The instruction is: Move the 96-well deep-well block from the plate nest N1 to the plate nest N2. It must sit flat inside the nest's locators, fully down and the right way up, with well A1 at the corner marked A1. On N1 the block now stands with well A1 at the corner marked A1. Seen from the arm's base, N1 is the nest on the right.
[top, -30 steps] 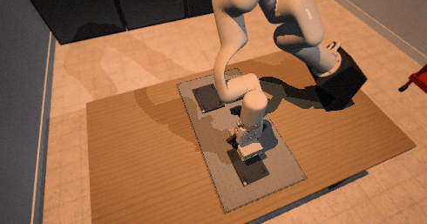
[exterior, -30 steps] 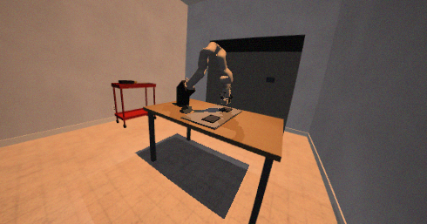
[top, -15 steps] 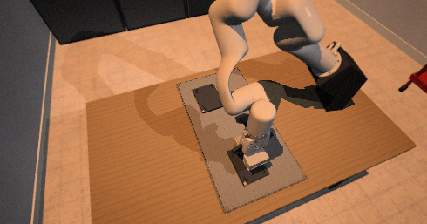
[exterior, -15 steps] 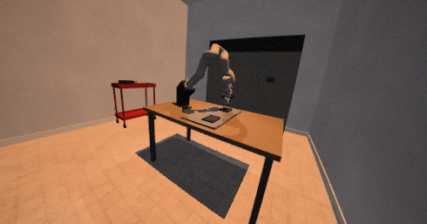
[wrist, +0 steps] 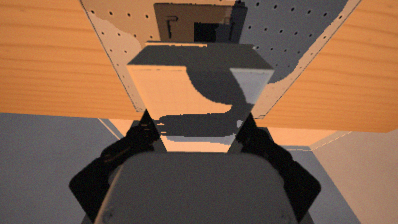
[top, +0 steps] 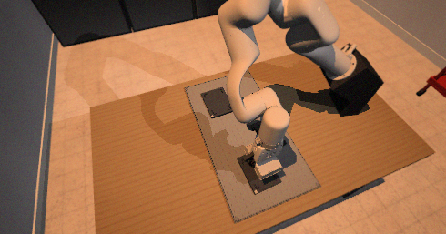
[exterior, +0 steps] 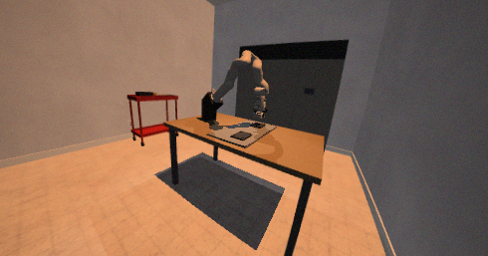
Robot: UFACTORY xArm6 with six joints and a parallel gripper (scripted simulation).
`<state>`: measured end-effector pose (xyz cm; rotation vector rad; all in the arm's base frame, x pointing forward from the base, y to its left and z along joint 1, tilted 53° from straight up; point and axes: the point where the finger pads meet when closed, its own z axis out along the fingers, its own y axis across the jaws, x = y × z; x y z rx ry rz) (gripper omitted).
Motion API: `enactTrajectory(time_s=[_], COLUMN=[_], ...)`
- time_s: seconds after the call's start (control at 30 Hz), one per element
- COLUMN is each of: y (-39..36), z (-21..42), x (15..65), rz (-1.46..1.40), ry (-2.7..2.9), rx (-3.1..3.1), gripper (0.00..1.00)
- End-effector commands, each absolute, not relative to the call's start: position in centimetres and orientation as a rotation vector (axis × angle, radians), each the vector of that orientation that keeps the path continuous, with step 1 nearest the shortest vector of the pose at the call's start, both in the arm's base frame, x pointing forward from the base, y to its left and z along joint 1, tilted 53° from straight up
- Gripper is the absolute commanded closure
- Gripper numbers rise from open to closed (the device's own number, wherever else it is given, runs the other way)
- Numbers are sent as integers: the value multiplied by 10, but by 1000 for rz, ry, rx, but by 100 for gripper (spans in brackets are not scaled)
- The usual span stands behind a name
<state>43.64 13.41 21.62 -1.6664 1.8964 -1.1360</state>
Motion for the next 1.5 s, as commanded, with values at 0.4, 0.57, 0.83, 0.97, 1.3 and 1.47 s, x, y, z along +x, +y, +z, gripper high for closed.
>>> enactTrajectory(time_s=[0.4,0.57,0.83,0.97,1.3,1.47], y=[134,134,132,130,125,123], z=[217,217,213,209,201,196], x=[436,436,441,446,456,462], rz=[-1135,-1135,-1135,-1135,-1135,-1135], ry=[1894,1894,1894,1894,1894,1894], rx=[-1665,-1665,-1665,-1665,-1665,-1665], gripper=[100,100,100,100,100,100])
